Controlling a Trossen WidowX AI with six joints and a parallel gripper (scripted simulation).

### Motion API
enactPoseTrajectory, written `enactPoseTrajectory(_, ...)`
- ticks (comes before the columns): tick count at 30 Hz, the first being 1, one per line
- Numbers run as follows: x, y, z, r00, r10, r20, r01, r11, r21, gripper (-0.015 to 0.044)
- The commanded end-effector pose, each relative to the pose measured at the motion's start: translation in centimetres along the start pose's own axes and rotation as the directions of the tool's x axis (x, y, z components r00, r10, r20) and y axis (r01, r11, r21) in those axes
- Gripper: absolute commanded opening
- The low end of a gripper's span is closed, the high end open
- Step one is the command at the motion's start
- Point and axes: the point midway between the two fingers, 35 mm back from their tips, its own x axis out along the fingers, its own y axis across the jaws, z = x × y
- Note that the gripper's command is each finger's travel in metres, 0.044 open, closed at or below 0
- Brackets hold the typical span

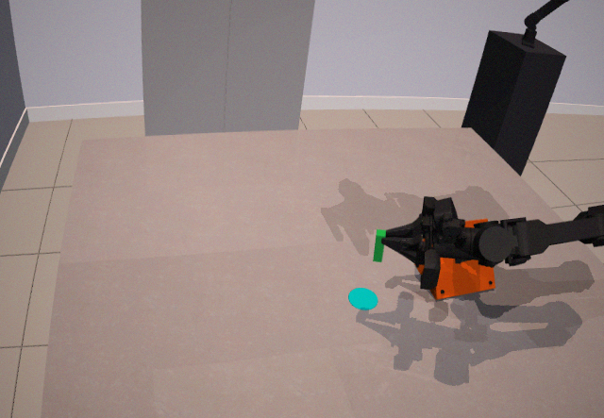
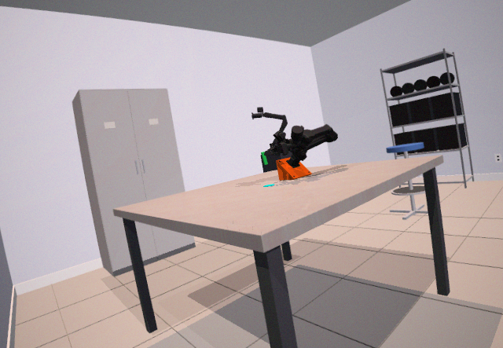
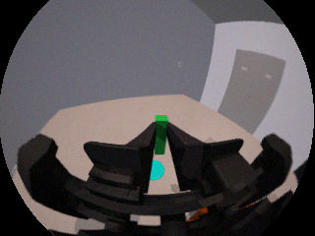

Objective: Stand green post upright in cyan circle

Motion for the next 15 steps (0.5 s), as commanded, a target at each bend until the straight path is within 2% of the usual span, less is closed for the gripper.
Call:
enactPoseTrajectory(1, 0.06, -0.12, -0.16, 1.0, 0.014, 0.023, -0.015, 1.0, 0.026, 0.0023)
enactPoseTrajectory(15, 0.06, -0.08, -0.11, 0.999, 0.027, 0.041, -0.029, 0.999, 0.044, 0.0023)
